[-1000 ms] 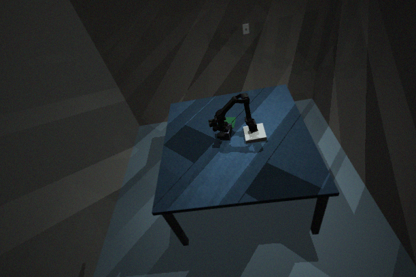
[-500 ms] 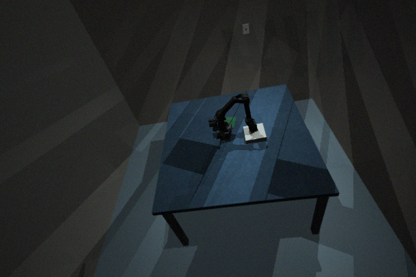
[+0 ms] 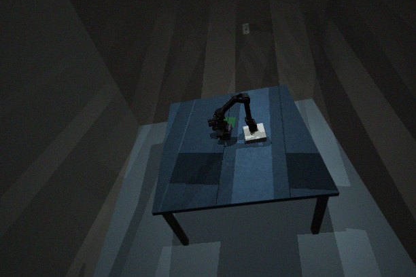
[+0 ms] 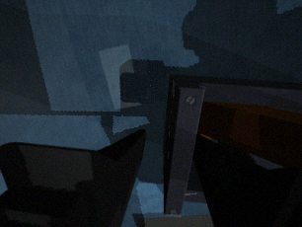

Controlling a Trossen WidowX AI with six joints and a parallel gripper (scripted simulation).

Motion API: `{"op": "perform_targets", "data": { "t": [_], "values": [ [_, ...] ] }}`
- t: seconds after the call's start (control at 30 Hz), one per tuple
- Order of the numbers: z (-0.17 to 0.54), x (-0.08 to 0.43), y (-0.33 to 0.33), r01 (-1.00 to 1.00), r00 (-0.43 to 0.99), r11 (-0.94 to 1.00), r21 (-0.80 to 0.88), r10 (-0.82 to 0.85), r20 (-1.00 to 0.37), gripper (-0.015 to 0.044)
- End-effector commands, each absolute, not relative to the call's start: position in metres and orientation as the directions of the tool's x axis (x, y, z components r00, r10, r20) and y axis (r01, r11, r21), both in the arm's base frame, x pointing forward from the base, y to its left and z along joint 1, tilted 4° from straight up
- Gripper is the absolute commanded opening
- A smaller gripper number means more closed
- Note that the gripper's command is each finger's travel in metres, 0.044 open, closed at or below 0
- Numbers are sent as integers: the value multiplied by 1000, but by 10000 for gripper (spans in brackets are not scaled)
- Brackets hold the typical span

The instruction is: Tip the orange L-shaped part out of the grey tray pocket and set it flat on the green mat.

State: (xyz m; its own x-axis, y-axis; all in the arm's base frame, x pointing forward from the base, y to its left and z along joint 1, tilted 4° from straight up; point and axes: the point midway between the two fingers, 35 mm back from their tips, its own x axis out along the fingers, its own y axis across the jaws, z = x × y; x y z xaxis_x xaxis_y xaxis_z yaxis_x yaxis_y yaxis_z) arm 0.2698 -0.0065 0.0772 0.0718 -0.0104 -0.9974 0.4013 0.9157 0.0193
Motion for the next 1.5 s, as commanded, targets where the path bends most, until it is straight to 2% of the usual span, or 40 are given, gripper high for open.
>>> {"op": "perform_targets", "data": {
  "t": [0.0, 0.17, 1.1, 1.13, 1.23, 1.47],
  "values": [
    [112, 271, -10, 402, 88, 915, 23, -14, -996, 180],
    [161, 259, -15, 402, 88, 915, 22, -14, -996, 180],
    [158, 263, -14, 405, 106, 914, 30, -14, -994, 180],
    [158, 263, -15, 392, 106, 919, 29, -14, -994, 206],
    [159, 262, -21, 283, 104, 959, 15, -15, -994, 280],
    [159, 256, -46, -242, 97, 969, -42, -18, -995, 280]
  ]
}}
